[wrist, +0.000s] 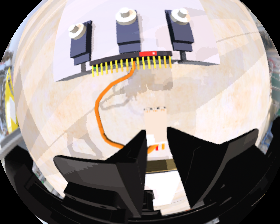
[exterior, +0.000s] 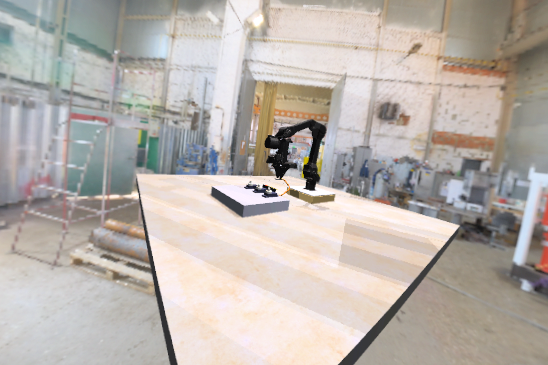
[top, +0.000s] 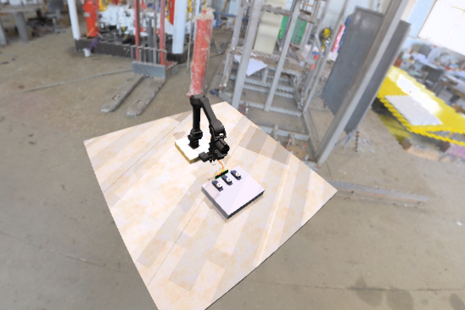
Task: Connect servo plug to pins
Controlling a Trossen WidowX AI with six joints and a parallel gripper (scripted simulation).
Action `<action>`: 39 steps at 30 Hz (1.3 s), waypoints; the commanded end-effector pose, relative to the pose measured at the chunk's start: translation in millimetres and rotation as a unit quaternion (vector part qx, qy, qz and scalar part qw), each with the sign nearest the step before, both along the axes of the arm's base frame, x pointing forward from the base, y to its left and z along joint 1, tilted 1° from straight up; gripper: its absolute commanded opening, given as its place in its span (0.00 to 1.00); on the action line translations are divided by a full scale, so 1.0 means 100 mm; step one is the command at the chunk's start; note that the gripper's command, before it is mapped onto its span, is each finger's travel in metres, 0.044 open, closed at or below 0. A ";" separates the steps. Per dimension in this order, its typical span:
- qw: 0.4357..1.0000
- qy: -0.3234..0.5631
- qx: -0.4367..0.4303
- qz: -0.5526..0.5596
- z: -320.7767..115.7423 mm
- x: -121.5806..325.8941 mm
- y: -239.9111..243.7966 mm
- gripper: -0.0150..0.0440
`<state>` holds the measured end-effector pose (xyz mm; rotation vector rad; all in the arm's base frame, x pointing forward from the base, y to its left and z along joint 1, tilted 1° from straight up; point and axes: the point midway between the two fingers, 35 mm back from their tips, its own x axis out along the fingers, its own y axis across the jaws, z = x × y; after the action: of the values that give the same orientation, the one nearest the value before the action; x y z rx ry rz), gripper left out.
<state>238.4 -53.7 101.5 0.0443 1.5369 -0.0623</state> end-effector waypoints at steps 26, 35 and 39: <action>1.000 0.002 -0.001 -0.008 -0.34 0.35 -0.04 0.25; 1.000 0.002 -0.001 -0.008 -0.34 0.40 -0.05 0.25; 1.000 0.002 -0.001 -0.008 -0.33 0.43 -0.05 0.25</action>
<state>278.0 -57.9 66.5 0.0535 1.5438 -0.0685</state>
